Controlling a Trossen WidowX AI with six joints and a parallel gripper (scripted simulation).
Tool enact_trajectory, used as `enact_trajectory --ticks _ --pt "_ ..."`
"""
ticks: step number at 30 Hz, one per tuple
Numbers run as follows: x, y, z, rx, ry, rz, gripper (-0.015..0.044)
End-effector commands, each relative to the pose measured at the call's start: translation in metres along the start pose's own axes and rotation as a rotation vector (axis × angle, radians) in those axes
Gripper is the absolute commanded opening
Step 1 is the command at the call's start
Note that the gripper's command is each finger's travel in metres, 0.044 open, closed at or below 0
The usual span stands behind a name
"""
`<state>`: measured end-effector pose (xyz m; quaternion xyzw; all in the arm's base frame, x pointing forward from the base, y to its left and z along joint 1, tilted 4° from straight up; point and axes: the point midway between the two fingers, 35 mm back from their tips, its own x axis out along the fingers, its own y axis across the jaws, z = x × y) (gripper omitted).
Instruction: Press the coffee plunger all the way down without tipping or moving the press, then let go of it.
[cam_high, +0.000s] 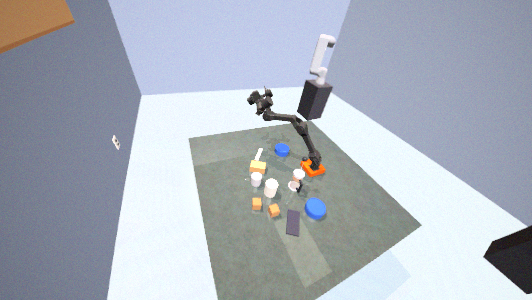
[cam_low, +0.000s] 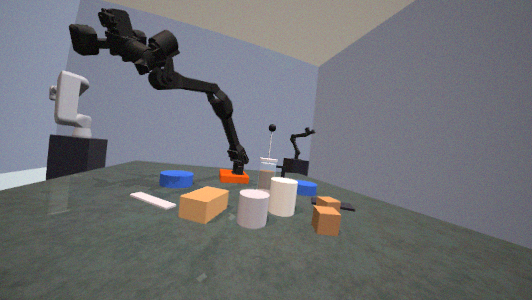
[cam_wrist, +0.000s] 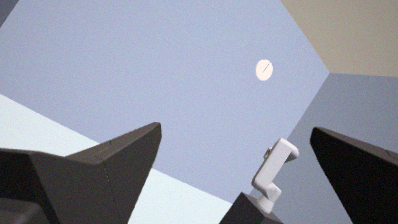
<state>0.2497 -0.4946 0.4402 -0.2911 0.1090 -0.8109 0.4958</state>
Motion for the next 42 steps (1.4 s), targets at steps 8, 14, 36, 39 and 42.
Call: enact_trajectory --ticks 8,14,36,39,42 --pt "-0.141 -0.024 0.119 0.172 -0.204 0.508 0.0440" --pt "-0.232 -0.062 0.148 0.270 -0.283 0.836 0.0440" --pt "-0.460 -0.259 0.013 0.304 -0.254 2.022 0.0440" --pt "-0.469 -0.279 -0.027 0.247 -0.218 2.167 0.0440" --pt "-0.473 -0.293 -0.065 0.181 -0.183 2.287 0.0440"
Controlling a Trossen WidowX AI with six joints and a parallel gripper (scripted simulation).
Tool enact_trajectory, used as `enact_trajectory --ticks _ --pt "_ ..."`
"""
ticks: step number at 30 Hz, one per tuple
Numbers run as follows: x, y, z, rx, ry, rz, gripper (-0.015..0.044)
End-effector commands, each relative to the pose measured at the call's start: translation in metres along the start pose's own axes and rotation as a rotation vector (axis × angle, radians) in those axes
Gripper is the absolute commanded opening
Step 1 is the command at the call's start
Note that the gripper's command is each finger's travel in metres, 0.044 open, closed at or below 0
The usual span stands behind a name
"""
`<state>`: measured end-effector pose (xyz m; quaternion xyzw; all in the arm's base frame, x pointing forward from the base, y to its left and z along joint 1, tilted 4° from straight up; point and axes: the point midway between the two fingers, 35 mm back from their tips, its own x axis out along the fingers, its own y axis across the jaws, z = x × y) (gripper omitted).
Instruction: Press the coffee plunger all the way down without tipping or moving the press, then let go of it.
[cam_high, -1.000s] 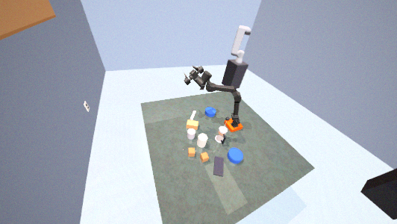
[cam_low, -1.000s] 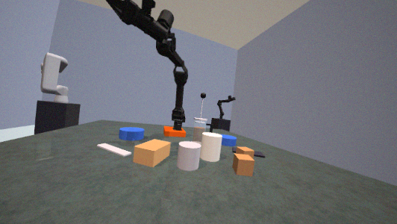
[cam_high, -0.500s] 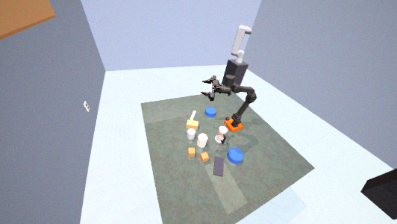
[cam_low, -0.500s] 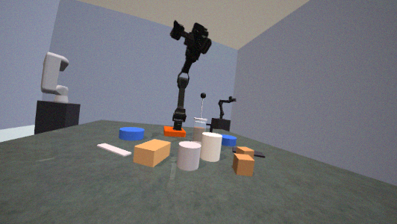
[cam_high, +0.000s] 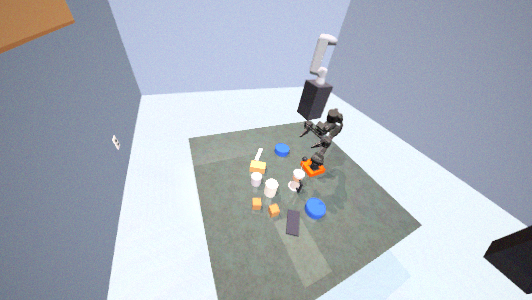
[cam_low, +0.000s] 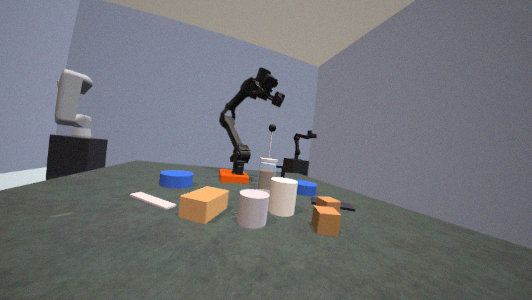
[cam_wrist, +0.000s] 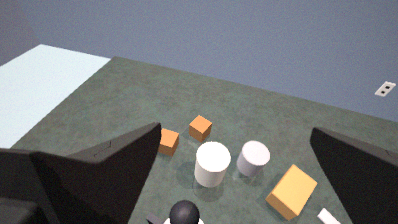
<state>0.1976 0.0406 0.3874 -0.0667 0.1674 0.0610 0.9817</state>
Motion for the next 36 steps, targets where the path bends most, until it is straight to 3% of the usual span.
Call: enact_trajectory --ticks 1,8,16,36 --pt "-0.030 0.021 -0.051 0.029 0.096 0.176 0.0440" --pt "-0.027 0.022 -0.056 0.032 0.100 0.179 0.0440" --pt "-0.002 0.026 -0.103 0.036 0.100 0.170 0.0440" --pt "0.017 0.031 -0.105 0.034 0.098 0.173 0.0440"
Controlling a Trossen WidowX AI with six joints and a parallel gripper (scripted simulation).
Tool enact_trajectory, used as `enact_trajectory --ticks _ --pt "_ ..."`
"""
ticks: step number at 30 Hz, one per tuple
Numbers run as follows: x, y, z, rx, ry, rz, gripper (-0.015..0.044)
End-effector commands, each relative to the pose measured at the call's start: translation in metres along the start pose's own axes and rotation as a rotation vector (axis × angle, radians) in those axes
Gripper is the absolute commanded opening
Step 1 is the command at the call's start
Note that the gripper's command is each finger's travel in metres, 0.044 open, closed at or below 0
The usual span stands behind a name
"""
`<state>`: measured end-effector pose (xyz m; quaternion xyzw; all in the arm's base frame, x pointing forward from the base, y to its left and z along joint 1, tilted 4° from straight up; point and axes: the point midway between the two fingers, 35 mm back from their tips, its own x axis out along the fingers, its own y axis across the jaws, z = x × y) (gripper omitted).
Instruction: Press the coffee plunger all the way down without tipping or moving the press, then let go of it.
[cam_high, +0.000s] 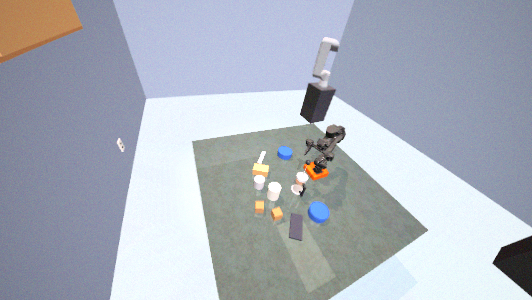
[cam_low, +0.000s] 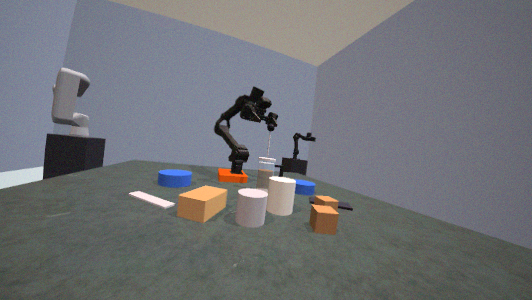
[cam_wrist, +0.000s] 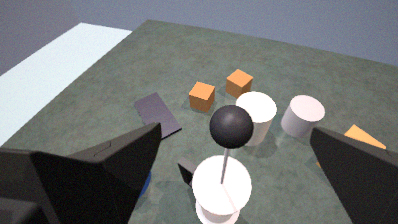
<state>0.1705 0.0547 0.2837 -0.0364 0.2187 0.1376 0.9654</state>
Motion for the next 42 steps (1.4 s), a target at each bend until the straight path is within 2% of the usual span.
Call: enact_trajectory --ticks 1,14,26,42 --pt "0.008 0.001 -0.001 -0.004 0.006 0.003 0.0440" --pt "0.026 0.000 -0.002 -0.004 0.004 0.004 0.0440" --pt "0.026 0.000 -0.002 -0.004 0.004 0.004 0.0128" --pt "0.029 0.000 -0.007 -0.004 0.004 0.004 0.0128"
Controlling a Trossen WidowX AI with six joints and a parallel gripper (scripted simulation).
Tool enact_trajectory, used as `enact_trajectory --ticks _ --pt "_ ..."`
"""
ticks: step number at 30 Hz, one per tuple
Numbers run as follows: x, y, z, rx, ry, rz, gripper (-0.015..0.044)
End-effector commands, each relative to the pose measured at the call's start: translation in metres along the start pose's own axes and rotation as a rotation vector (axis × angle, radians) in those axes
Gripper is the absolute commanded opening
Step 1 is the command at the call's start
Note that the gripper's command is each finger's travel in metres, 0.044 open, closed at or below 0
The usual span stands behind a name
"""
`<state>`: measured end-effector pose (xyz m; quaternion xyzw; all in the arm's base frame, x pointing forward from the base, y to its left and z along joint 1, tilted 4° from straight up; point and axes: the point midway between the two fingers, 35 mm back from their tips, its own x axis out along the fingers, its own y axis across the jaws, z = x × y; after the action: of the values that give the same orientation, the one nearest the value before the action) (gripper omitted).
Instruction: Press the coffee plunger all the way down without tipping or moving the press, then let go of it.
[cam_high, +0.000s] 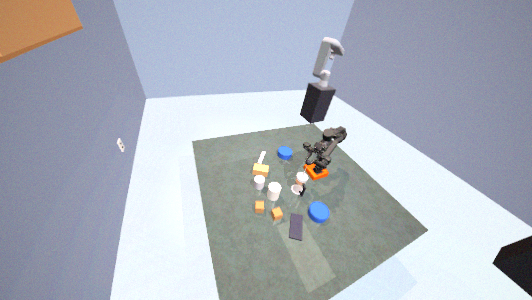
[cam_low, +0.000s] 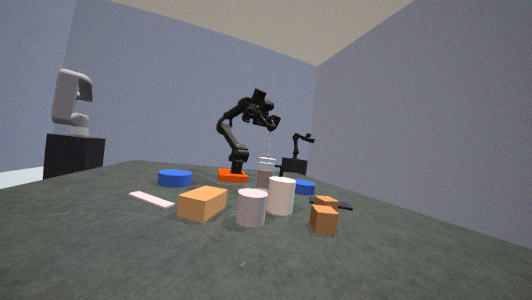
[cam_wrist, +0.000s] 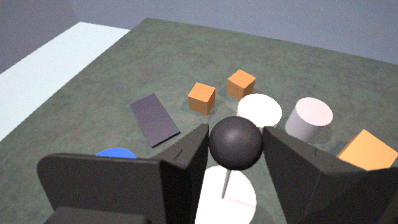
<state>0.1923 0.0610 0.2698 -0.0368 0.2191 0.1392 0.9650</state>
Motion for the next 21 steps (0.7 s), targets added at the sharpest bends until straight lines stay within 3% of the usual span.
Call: enact_trajectory --ticks 1,21 --pt "0.003 0.000 -0.005 -0.003 0.003 0.000 0.0128" --pt "0.020 0.000 -0.031 -0.003 0.003 0.000 0.0128"
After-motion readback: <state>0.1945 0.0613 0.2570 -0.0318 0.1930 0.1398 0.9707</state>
